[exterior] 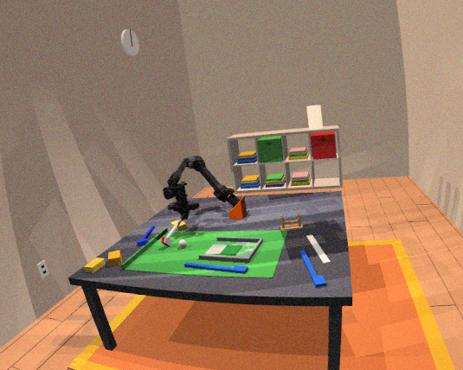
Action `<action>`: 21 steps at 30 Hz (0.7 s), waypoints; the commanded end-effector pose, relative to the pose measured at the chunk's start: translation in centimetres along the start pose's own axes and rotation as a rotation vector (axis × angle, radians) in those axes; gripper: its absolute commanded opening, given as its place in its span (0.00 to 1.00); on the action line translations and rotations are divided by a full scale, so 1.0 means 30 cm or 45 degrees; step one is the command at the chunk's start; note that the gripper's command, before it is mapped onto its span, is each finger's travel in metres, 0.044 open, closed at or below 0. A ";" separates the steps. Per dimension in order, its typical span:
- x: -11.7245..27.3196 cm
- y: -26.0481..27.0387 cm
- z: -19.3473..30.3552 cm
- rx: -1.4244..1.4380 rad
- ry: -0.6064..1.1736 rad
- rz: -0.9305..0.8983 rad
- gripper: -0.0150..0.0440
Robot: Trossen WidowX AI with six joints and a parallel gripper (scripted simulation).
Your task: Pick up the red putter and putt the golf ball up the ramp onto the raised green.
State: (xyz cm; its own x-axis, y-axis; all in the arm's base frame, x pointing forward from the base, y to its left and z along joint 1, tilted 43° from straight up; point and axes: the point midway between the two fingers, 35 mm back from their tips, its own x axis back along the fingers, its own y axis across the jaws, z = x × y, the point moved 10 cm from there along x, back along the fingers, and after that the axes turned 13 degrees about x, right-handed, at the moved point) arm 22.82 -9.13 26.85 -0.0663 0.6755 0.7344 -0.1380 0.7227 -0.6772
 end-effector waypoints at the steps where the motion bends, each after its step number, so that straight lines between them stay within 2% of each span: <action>1: 0.005 -0.011 0.000 -0.004 -0.007 0.007 0.25; 6: -0.002 0.024 -0.013 0.000 -0.001 -0.006 0.25; 16: 0.000 0.414 -0.100 -0.002 -0.004 -0.009 0.25; 21: 0.009 0.440 -0.100 -0.002 -0.005 -0.004 0.25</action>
State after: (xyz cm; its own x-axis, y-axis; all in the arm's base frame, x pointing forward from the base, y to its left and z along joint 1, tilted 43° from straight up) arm 24.06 0.73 18.06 -0.0673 0.6643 0.7445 -0.1544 0.7302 -0.6655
